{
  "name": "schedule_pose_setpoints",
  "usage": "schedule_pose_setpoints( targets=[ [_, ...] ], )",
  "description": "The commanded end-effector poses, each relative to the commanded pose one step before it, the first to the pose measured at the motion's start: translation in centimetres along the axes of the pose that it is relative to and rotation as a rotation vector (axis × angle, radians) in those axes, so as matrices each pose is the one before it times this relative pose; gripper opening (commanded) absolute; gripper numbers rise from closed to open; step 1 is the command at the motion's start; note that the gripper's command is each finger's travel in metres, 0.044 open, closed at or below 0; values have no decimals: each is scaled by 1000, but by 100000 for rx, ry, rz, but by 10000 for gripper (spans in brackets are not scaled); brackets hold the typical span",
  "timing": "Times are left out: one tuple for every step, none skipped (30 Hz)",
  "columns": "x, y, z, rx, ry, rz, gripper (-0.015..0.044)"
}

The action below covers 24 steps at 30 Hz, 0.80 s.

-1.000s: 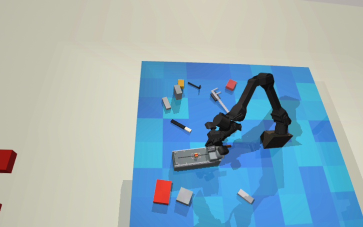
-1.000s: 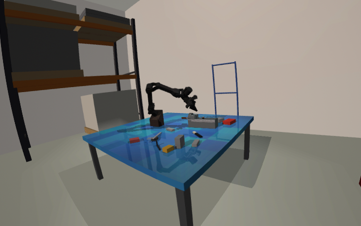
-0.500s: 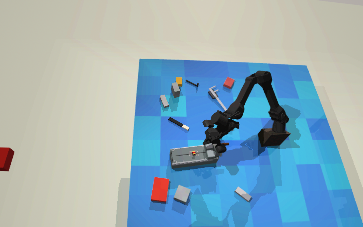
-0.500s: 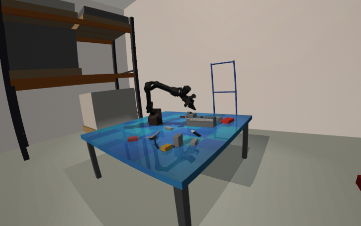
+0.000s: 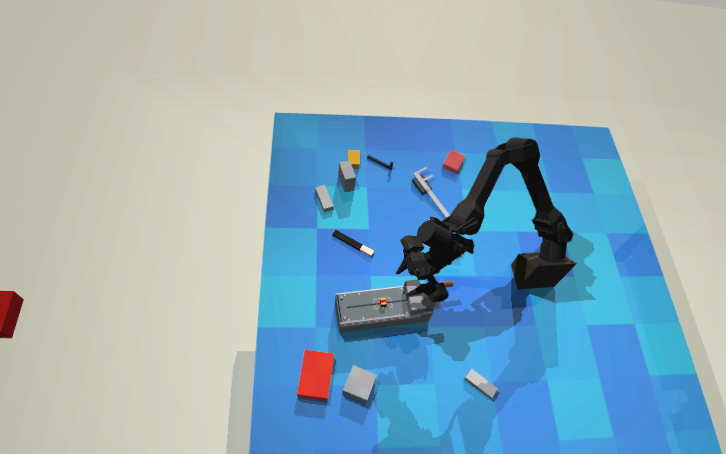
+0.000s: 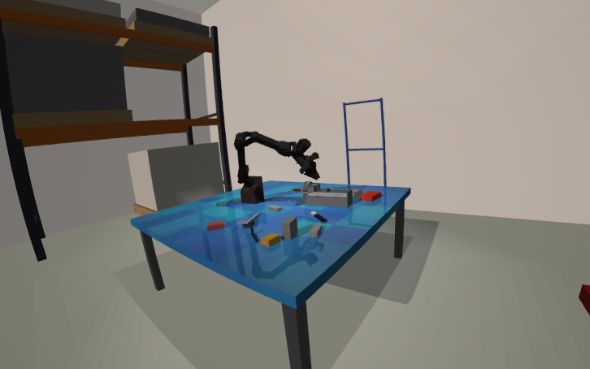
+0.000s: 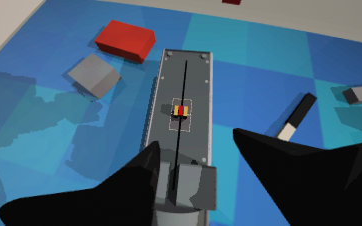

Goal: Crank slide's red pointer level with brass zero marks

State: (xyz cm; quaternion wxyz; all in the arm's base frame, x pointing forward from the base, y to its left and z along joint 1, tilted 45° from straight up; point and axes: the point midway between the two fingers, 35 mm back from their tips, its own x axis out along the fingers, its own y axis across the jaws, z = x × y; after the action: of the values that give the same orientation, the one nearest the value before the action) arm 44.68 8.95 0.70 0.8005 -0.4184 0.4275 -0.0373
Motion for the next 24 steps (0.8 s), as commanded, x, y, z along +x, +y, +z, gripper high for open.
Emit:
schedule_pose_setpoints(
  targets=[
    [9, -24, -11, 1, 49, -100, 420],
    [0, 0, 0, 0, 0, 0, 440],
    [0, 0, 0, 0, 0, 0, 440],
    [0, 0, 0, 0, 0, 0, 414],
    [0, 0, 0, 0, 0, 0, 387],
    [0, 0, 0, 0, 0, 0, 361],
    [0, 0, 0, 0, 0, 0, 335],
    [0, 0, 0, 0, 0, 0, 309],
    [0, 0, 0, 0, 0, 0, 282],
    [0, 0, 0, 0, 0, 0, 256],
    [0, 0, 0, 0, 0, 0, 230],
    [0, 0, 0, 0, 0, 0, 204],
    [0, 0, 0, 0, 0, 0, 178],
    [0, 0, 0, 0, 0, 0, 151],
    [0, 0, 0, 0, 0, 0, 125],
    [0, 0, 0, 0, 0, 0, 99],
    [0, 0, 0, 0, 0, 0, 72],
    [0, 0, 0, 0, 0, 0, 46],
    [0, 0, 0, 0, 0, 0, 20],
    [0, 0, 0, 0, 0, 0, 0],
    [0, 0, 0, 0, 0, 0, 0],
    [0, 0, 0, 0, 0, 0, 0],
    [0, 0, 0, 0, 0, 0, 0],
    [0, 0, 0, 0, 0, 0, 0]
  ],
)
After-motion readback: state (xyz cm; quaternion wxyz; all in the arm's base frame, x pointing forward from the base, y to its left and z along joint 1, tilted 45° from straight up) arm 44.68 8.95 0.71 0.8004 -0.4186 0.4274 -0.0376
